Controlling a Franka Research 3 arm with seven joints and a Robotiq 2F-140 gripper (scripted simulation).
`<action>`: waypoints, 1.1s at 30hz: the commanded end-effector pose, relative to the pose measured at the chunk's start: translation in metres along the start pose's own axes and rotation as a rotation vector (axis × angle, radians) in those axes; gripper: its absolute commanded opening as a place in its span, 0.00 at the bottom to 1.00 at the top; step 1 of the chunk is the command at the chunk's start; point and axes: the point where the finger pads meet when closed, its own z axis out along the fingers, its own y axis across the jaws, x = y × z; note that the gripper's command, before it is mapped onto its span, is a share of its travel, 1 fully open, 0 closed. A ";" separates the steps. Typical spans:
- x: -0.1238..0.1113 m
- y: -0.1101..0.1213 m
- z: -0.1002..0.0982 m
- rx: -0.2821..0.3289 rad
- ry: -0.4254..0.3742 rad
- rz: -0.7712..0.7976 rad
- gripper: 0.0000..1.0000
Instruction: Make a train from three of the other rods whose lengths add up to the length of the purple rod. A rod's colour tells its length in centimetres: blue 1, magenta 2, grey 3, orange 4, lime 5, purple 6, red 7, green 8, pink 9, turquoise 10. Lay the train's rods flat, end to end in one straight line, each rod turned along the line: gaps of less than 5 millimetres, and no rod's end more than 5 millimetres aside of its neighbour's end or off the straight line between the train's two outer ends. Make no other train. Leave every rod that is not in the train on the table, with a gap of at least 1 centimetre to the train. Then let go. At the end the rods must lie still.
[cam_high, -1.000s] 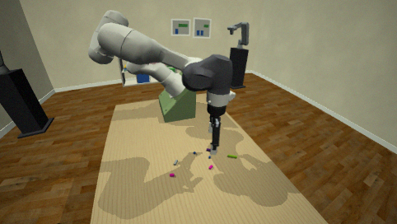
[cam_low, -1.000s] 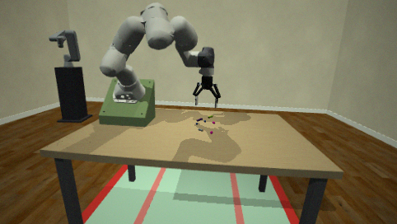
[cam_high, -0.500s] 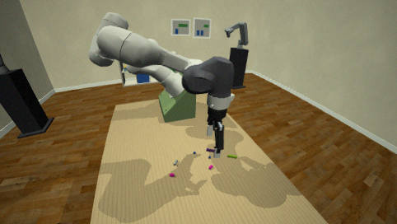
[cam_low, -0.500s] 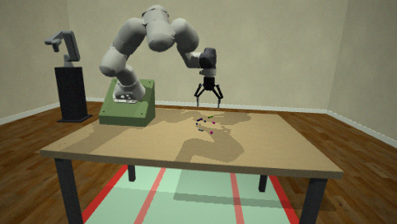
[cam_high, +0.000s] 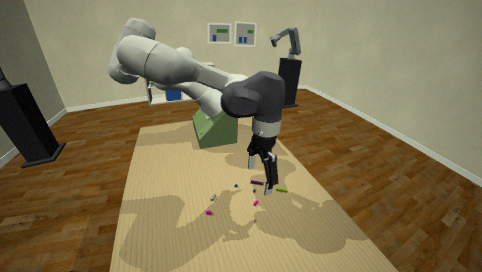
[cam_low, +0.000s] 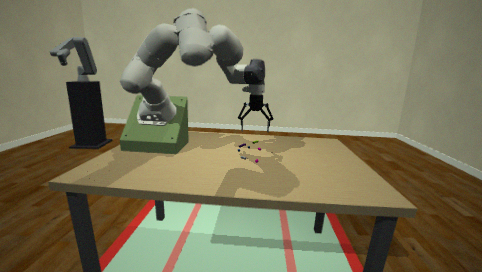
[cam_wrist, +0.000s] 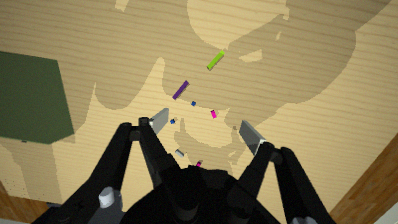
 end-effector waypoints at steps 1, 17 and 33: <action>-0.003 0.003 0.002 0.009 -0.003 -0.167 1.00; -0.007 0.017 0.008 0.010 -0.002 -0.395 1.00; -0.011 0.025 0.012 0.011 -0.002 -0.539 0.15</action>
